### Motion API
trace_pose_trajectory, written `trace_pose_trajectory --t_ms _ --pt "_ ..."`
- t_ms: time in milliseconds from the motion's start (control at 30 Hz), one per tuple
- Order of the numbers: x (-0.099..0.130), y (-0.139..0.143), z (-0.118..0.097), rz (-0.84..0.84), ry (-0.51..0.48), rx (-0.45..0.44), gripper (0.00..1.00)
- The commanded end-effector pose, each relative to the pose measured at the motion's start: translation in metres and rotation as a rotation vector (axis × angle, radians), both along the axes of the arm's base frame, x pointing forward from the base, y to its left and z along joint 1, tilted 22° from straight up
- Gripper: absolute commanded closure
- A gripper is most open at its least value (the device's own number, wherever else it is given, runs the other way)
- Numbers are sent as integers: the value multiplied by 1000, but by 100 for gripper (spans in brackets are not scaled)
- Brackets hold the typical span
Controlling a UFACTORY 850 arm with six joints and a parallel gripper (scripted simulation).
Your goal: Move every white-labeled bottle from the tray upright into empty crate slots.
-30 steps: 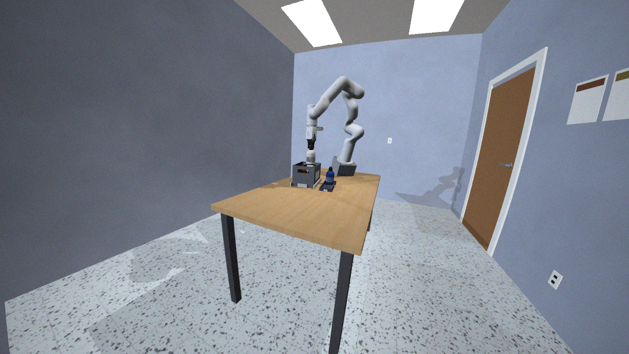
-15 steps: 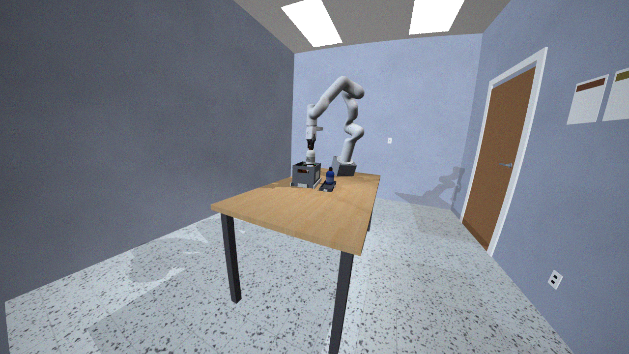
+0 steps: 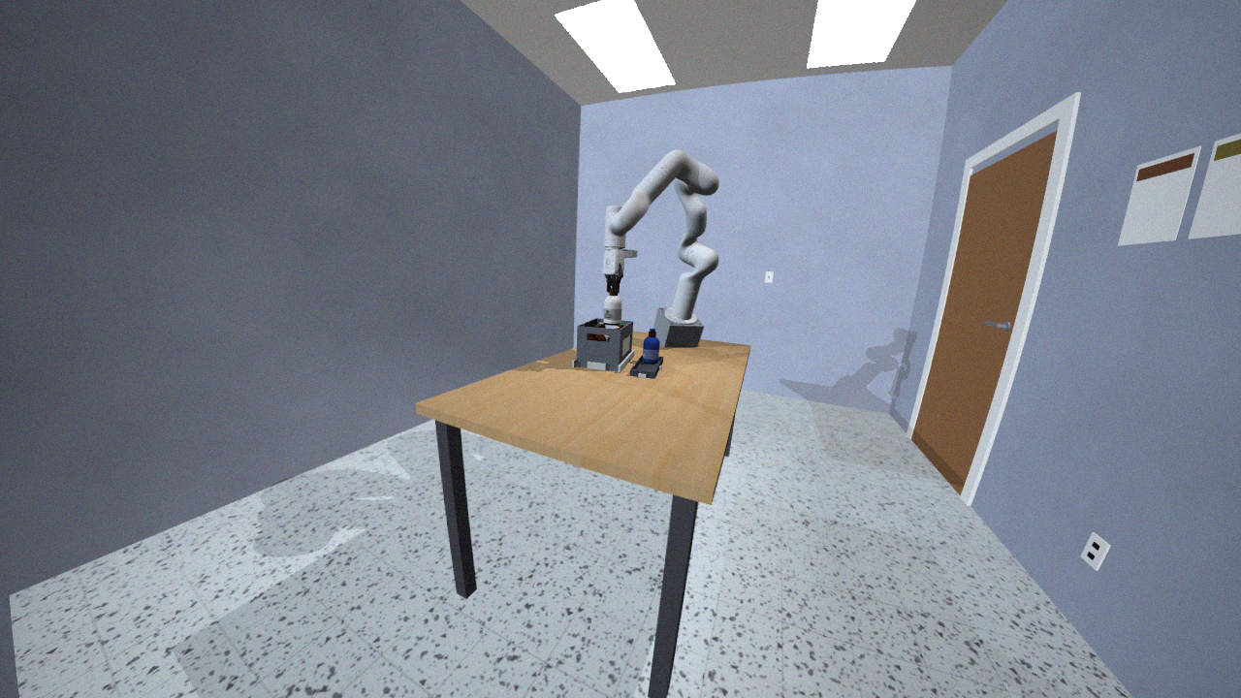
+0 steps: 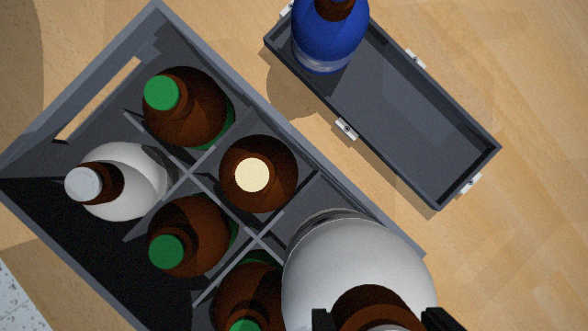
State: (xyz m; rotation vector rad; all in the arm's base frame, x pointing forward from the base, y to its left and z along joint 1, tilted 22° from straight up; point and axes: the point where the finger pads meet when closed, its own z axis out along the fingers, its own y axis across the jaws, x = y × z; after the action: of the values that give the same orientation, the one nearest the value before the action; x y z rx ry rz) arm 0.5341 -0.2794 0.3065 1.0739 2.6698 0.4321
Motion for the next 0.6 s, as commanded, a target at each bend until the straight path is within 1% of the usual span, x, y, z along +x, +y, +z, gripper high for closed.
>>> trace_pose_trajectory --t_ms 0,567 --pt "1 -1 1 0 -2 -2 100" --pt "1 0 0 0 -2 -2 100"
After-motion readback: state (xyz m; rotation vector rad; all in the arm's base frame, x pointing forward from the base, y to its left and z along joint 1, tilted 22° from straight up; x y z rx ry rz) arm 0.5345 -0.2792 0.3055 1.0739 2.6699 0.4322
